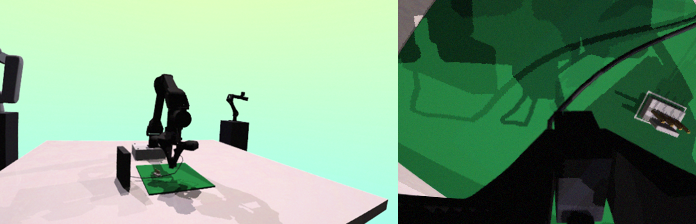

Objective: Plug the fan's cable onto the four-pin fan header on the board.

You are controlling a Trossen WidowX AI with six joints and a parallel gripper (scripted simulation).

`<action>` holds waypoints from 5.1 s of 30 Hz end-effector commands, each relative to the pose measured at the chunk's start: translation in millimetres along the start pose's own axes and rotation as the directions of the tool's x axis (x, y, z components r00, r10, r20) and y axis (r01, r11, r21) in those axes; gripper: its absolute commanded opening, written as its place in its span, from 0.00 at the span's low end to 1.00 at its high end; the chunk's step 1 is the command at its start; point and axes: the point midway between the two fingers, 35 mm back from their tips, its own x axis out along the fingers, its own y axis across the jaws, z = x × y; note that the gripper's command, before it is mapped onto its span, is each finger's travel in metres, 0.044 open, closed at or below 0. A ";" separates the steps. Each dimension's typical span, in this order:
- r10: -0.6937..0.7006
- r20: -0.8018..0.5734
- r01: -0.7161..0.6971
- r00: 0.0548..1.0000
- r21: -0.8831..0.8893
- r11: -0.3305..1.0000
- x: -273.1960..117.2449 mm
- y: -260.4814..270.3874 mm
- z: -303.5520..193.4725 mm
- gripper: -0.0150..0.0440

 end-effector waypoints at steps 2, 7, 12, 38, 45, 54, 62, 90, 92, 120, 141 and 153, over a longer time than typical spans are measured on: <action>0.006 0.004 -0.006 1.000 -0.152 0.988 -2.7 -9.5 -0.5 0.25; 0.005 0.003 -0.004 1.000 -0.320 0.947 -2.6 -20.2 -1.7 0.25; 0.004 0.003 -0.002 1.000 -0.479 0.878 -2.3 -30.8 -3.3 0.25; 0.001 0.003 0.002 1.000 -0.936 0.353 1.7 -73.5 -14.1 0.25; 0.001 0.003 0.002 1.000 -0.939 0.345 -0.4 -68.6 -12.5 0.25; 0.001 0.003 0.002 1.000 -0.938 0.346 -0.5 -65.9 -11.0 0.25; 0.001 0.003 0.002 1.000 -0.937 0.350 -0.5 -64.9 -10.5 0.25; 0.001 0.003 0.002 1.000 -0.934 0.357 21.7 -66.0 -12.0 0.25; 0.001 0.003 0.002 1.000 -0.934 0.357 22.0 -66.0 -12.0 0.25; 0.001 0.003 0.002 1.000 -0.934 0.357 28.5 -66.1 -11.8 0.25; 0.001 0.003 0.002 1.000 -0.934 0.356 39.8 -66.2 -11.8 0.25; -0.001 0.005 0.005 1.000 -0.935 0.354 43.2 -66.4 -11.2 0.34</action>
